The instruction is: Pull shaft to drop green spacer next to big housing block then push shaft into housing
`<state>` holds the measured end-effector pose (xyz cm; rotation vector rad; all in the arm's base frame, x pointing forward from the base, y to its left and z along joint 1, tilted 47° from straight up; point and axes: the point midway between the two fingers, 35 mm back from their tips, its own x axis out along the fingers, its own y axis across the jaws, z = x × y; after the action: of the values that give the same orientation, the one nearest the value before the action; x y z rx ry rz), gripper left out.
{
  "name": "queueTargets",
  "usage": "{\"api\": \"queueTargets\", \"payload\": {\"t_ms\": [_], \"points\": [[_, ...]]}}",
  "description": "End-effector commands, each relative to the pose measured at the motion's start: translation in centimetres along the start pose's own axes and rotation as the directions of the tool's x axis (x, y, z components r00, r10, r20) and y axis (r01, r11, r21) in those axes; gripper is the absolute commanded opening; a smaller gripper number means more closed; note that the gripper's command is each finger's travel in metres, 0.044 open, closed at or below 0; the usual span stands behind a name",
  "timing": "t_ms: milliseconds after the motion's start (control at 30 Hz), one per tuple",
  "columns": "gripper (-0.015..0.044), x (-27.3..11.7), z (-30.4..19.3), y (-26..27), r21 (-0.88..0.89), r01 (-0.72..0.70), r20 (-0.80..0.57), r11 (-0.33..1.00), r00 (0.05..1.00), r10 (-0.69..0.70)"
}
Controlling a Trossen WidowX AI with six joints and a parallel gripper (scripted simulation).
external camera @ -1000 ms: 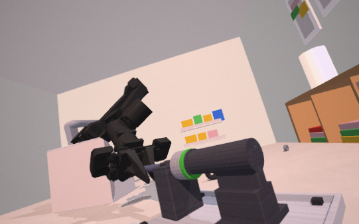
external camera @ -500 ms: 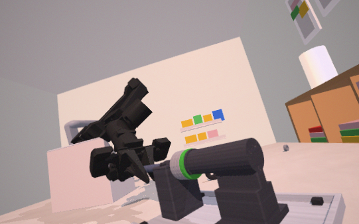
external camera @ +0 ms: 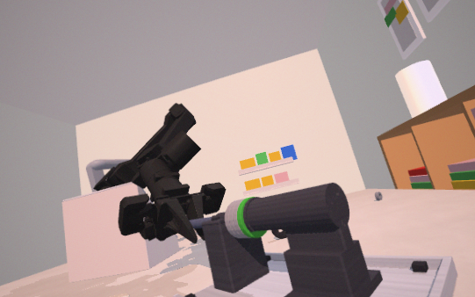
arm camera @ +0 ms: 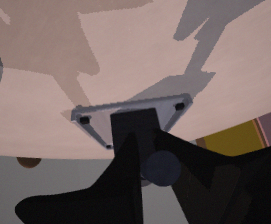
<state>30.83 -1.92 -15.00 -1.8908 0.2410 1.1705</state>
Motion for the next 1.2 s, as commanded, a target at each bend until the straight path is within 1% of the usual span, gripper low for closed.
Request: {"api": "queueTargets", "payload": {"t_ms": [0, 1167], "points": [[0.0000, -0.09, -0.02, -0.10, 0.004, 0.003, -0.002, 1.000, 1.000, -0.003], [0.0000, -0.33, 0.22, -0.10, 0.004, 0.002, -0.002, 1.000, 1.000, -0.002]]}}
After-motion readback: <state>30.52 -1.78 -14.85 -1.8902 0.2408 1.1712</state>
